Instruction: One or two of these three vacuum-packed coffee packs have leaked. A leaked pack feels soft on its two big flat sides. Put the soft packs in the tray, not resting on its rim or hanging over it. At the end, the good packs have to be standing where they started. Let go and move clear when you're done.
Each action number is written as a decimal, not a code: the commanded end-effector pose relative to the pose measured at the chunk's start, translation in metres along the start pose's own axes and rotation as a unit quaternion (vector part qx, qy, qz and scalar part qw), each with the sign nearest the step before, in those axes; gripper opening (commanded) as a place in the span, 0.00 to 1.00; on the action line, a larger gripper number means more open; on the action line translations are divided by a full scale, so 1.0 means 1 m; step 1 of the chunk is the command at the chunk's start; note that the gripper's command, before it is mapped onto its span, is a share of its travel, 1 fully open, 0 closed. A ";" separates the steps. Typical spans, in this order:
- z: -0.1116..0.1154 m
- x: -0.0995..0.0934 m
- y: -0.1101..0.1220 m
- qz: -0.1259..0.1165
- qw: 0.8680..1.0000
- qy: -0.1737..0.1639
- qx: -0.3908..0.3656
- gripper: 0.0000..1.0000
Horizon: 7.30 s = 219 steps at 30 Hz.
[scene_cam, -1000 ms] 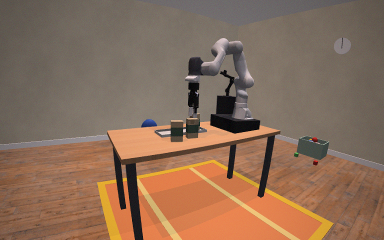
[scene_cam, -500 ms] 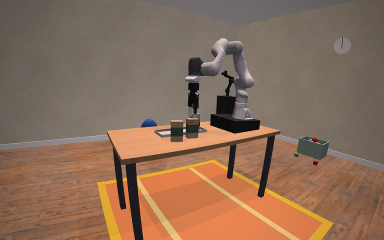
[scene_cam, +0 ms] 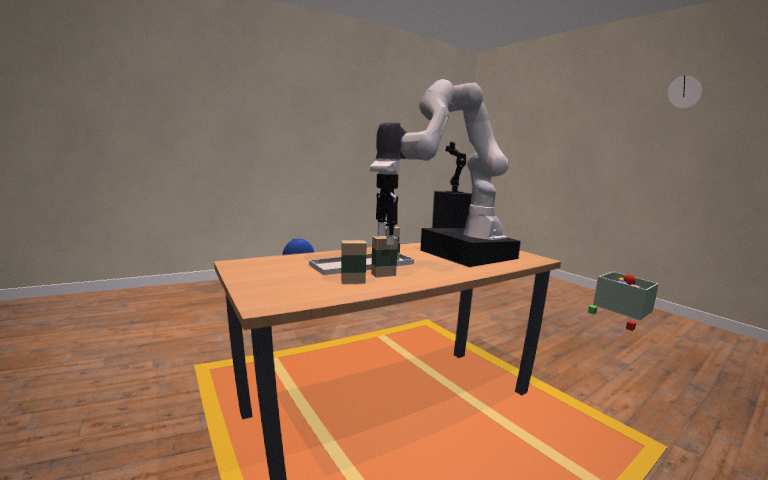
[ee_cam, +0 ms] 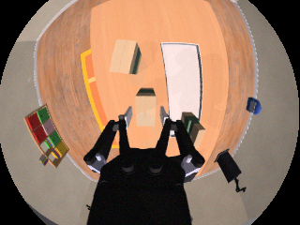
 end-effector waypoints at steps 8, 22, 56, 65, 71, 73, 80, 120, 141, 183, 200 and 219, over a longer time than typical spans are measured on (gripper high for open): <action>-0.002 0.021 -0.001 -0.001 1.000 0.005 0.005 0.53; -0.002 0.034 -0.001 -0.001 1.000 0.005 0.005 0.53; -0.002 0.035 -0.001 -0.001 1.000 0.005 0.005 0.53; -0.002 0.035 -0.001 -0.001 1.000 0.005 0.005 0.23; -0.002 0.035 -0.001 -0.001 1.000 0.005 0.005 0.23; -0.002 0.035 -0.001 -0.001 1.000 0.005 0.005 0.23; -0.002 0.035 -0.001 -0.001 1.000 0.005 0.005 0.23; -0.002 0.035 -0.001 -0.001 1.000 0.005 0.005 0.53; -0.002 0.035 -0.001 -0.001 1.000 0.005 0.005 0.53; -0.001 -0.049 -0.001 -0.001 1.000 0.005 0.005 0.53; -0.100 -0.053 -0.055 -0.002 0.996 0.005 0.087 0.53; -0.125 -0.051 -0.071 -0.001 0.994 0.005 0.112 0.53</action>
Point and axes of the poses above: the point where the finger pads meet when closed, its own x axis out along the fingers, its own y axis across the jaws, z = x × y, the point moved 9 cm from there along -x, back along the fingers, and after that the axes turned 9 degrees about x, right-handed, at the moved point
